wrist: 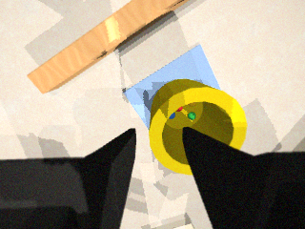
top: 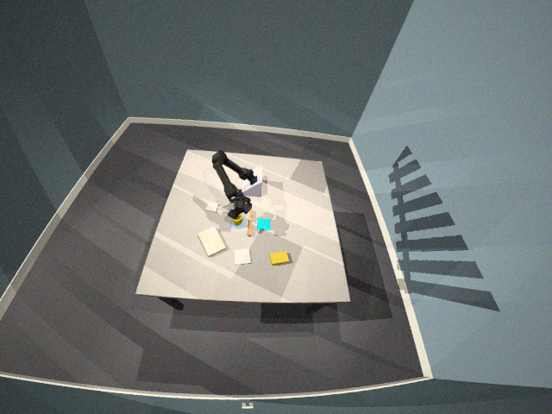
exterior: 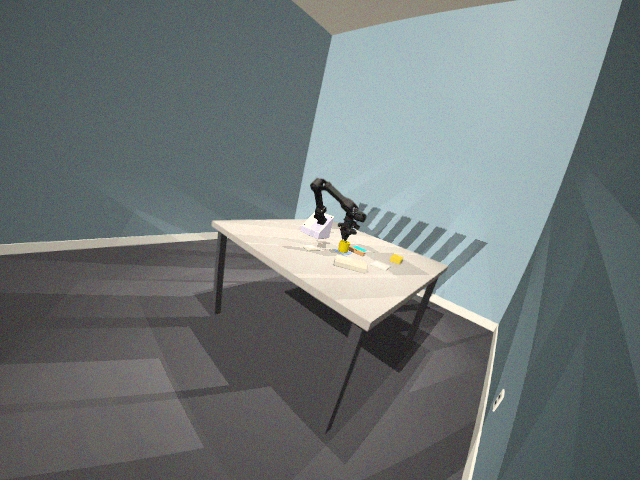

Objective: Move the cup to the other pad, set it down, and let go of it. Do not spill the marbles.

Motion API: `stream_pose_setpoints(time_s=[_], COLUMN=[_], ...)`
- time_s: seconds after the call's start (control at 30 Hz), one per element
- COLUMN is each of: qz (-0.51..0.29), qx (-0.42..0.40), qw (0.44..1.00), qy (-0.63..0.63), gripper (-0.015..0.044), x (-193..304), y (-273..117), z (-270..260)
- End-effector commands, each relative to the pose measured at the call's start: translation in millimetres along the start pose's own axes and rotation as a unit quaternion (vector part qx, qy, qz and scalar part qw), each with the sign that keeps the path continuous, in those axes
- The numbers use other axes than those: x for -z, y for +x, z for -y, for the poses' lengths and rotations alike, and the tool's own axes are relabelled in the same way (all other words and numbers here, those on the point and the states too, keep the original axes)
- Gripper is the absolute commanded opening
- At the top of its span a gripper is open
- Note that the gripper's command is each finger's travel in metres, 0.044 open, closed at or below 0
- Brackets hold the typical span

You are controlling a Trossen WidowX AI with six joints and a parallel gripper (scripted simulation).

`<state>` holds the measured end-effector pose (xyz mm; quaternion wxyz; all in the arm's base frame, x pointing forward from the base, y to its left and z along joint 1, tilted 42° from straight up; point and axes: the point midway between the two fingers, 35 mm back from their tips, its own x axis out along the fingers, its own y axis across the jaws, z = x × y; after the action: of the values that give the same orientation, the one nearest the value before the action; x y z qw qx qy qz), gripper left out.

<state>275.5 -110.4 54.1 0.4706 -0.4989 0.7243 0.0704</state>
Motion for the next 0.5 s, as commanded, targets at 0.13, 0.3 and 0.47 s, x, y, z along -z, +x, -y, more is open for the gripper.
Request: stream_pose_setpoints(time_s=[0.13,0.3,0.47], qz=[-0.004,-0.004,-0.004], qx=[0.0,0.0,0.0], qw=[1.0,1.0,1.0], qy=[-0.003,-0.003,-0.003], gripper=[0.0167,0.0167,0.0167], x=[1.2,1.6,2.3], y=[15.4,23.4,31.3], z=[-1.2,-1.5,-1.9])
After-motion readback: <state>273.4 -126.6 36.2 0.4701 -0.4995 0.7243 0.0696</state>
